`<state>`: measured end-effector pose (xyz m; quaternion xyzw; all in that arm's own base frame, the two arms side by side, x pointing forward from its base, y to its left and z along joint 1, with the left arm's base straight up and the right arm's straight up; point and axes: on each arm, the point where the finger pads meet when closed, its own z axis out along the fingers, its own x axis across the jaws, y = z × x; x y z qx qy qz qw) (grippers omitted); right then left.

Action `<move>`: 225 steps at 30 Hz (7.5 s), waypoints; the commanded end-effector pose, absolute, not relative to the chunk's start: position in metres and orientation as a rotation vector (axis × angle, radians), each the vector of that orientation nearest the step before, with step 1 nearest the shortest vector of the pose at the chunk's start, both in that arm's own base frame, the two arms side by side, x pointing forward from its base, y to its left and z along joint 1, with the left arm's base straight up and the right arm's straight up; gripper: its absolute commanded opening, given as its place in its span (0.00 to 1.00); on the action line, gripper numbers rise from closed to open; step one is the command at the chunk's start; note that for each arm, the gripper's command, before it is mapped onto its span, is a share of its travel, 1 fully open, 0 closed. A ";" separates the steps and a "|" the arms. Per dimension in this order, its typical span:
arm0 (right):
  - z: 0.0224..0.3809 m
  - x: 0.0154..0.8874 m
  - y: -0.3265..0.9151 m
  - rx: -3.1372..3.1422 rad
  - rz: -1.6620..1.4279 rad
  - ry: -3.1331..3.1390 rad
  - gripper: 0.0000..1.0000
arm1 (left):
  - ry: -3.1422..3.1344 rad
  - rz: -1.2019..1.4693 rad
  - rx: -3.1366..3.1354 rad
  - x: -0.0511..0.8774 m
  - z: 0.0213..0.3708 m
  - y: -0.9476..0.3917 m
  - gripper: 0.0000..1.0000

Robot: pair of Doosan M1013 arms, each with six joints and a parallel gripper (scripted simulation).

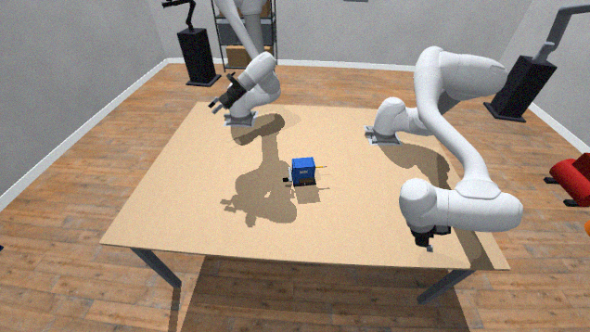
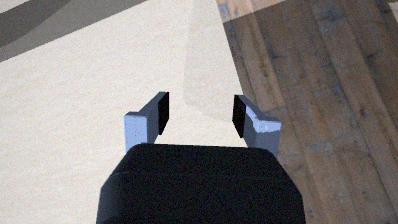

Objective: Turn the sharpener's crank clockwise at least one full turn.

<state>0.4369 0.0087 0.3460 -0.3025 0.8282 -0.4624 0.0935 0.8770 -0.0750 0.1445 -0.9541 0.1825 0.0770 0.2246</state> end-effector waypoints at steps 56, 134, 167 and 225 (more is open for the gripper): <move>0.346 0.437 0.009 -0.897 -1.372 2.457 1.00 | 0.407 0.219 -2.656 0.869 0.151 -0.042 1.00; 0.346 0.437 0.009 -0.897 -1.372 2.457 1.00 | -1.104 0.368 -2.573 0.604 0.220 0.345 1.00; 0.346 0.437 0.009 -0.897 -1.372 2.457 1.00 | -2.009 0.466 -2.058 0.361 0.250 0.443 1.00; 0.346 0.437 0.009 -0.897 -1.372 2.457 1.00 | -2.907 0.612 -0.714 0.058 0.270 0.379 1.00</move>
